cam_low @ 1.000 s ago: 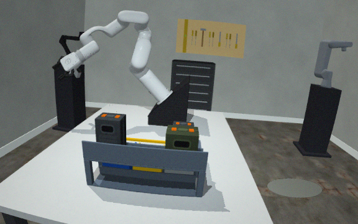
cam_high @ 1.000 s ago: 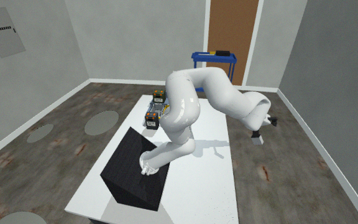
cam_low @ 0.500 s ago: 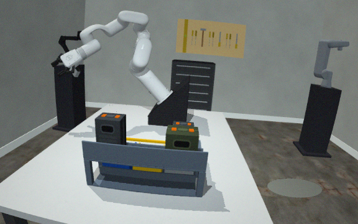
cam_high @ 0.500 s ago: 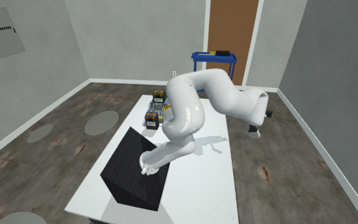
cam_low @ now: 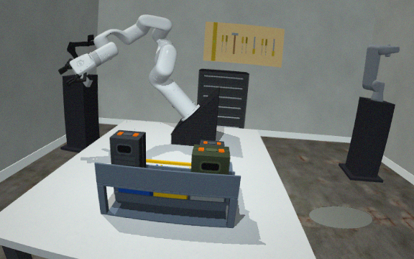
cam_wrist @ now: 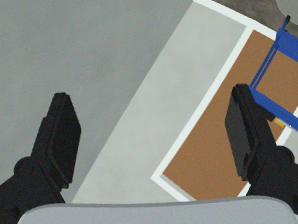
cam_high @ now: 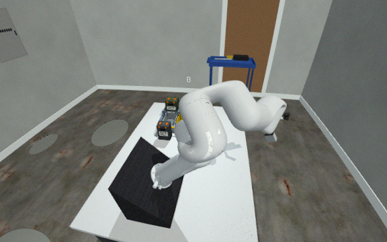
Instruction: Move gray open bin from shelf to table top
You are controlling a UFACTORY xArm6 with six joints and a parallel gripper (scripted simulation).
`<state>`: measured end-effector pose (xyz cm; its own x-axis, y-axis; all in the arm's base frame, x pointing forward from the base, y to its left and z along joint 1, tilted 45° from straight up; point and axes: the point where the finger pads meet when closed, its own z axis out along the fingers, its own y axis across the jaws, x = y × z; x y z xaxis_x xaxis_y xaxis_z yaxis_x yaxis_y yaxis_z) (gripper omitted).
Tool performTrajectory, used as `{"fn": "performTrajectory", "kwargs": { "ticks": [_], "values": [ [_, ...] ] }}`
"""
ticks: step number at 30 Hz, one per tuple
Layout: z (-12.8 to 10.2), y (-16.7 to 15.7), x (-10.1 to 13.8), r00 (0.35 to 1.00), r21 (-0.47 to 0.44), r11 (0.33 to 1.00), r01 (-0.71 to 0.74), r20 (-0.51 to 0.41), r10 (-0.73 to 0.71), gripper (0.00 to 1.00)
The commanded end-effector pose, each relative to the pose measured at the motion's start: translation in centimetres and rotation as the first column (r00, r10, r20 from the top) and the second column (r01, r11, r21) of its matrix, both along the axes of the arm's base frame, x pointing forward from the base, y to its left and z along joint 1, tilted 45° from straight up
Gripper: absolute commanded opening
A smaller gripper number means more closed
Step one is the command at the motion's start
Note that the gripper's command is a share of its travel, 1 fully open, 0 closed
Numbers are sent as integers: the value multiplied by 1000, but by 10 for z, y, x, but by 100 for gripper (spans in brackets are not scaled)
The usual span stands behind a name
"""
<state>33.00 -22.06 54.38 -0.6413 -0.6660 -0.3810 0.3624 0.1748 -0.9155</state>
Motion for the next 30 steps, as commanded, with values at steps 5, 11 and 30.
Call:
{"fn": "performTrajectory", "kwargs": {
  "ticks": [5,11,30],
  "values": [
    [2,11,6,1000,1,1000,-24,1,24,100],
    [3,50,26,985,2,985,-171,-1,171,100],
    [3,102,45,934,2,934,-357,-1,357,100]
  ]
}}
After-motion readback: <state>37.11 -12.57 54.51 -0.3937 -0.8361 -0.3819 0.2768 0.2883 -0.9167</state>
